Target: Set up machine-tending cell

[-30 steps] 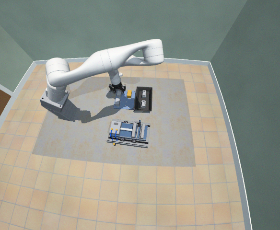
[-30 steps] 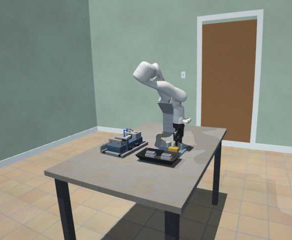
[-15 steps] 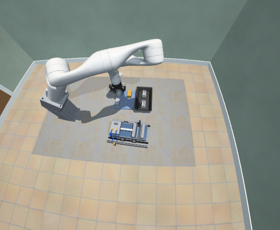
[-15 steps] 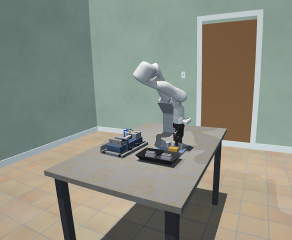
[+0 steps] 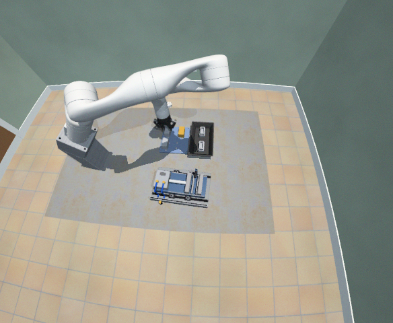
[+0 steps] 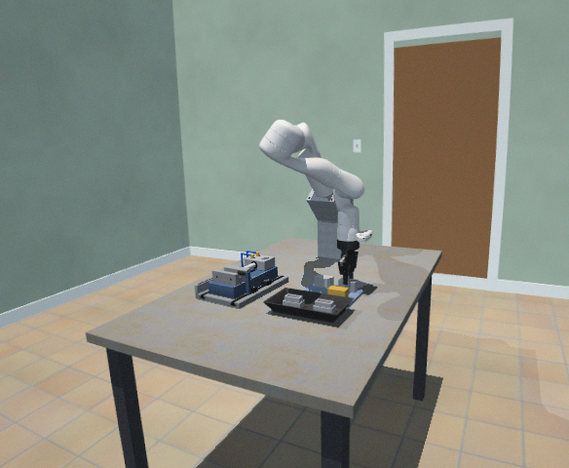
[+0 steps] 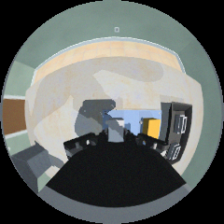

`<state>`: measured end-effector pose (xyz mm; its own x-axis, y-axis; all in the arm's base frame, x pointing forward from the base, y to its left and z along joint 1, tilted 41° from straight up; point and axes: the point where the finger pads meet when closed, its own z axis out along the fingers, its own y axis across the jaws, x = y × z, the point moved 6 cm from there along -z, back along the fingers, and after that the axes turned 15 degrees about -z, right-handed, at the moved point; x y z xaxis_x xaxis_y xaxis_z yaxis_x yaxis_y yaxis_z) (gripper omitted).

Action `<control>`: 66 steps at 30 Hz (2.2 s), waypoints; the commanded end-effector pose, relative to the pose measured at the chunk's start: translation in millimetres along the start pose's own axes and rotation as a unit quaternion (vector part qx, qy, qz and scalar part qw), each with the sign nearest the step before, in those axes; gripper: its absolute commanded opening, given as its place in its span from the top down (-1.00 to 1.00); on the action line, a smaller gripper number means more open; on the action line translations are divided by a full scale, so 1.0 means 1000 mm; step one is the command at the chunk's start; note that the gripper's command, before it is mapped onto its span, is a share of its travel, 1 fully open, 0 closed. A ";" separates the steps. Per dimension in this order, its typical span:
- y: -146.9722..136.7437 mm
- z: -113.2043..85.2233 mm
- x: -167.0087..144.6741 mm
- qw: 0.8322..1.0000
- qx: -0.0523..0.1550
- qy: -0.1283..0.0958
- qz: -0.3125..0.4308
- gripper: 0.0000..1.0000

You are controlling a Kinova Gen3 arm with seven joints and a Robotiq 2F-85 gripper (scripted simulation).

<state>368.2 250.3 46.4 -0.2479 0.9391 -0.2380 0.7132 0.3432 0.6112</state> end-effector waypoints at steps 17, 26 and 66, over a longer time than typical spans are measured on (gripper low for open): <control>0.000 0.000 0.000 1.000 0.000 0.000 0.000 1.00; 0.000 0.000 0.000 1.000 0.000 0.000 0.000 1.00; 0.000 -0.018 0.000 1.000 0.000 0.000 0.000 1.00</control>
<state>359.8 248.2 52.4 -0.2422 0.9400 -0.2404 0.7196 0.3403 0.6053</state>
